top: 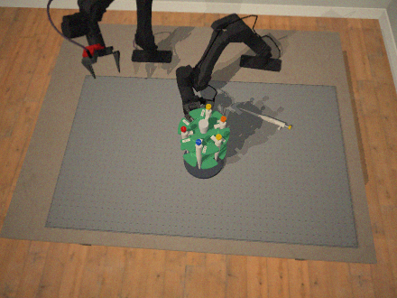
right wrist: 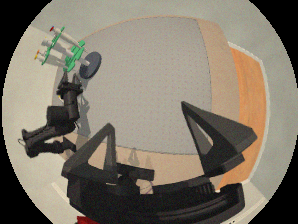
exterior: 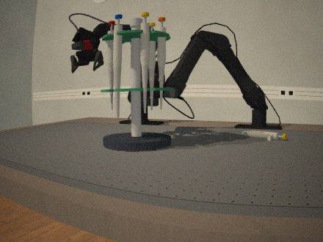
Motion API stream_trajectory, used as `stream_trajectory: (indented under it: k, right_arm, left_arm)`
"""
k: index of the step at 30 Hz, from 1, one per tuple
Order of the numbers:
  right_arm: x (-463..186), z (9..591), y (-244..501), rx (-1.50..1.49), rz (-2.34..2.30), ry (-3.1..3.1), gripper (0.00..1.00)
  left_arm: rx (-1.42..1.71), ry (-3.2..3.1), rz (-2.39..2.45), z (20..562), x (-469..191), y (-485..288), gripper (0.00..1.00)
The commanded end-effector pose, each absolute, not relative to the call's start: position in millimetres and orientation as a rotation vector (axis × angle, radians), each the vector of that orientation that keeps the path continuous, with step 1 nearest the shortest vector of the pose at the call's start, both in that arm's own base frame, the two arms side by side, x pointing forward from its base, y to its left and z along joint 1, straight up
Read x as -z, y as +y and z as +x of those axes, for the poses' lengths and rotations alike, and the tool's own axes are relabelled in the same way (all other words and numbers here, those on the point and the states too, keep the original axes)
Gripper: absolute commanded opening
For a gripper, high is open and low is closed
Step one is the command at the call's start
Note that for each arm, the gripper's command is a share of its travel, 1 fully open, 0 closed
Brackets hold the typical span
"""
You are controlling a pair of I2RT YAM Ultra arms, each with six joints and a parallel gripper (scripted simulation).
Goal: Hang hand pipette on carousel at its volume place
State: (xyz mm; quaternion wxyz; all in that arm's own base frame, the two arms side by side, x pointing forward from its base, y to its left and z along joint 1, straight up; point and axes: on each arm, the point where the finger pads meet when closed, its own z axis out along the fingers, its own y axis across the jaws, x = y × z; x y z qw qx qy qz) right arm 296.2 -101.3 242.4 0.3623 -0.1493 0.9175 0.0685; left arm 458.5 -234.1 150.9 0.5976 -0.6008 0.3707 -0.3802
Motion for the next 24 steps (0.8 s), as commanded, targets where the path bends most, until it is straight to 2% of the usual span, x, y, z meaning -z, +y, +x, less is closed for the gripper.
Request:
stream_trajectory:
  k: [1, 14, 23, 24]
  right_arm:
    - [-253, 300, -103, -0.156, -0.402, 2.321, 1.0]
    - [-253, 300, -103, -0.156, -0.402, 2.321, 1.0]
    - [-253, 300, -103, -0.156, -0.402, 2.321, 1.0]
    - [-253, 300, -103, -0.156, -0.402, 2.321, 1.0]
  left_arm:
    - [0.884, 0.865, -1.389, 468, -159, -235, 0.49]
    - [0.883, 0.866, -1.388, 487, -158, -225, 0.49]
    - [0.888, 0.863, -1.391, 482, -158, -226, 0.49]
    - [0.898, 0.855, -1.39, 486, -166, -226, 0.0]
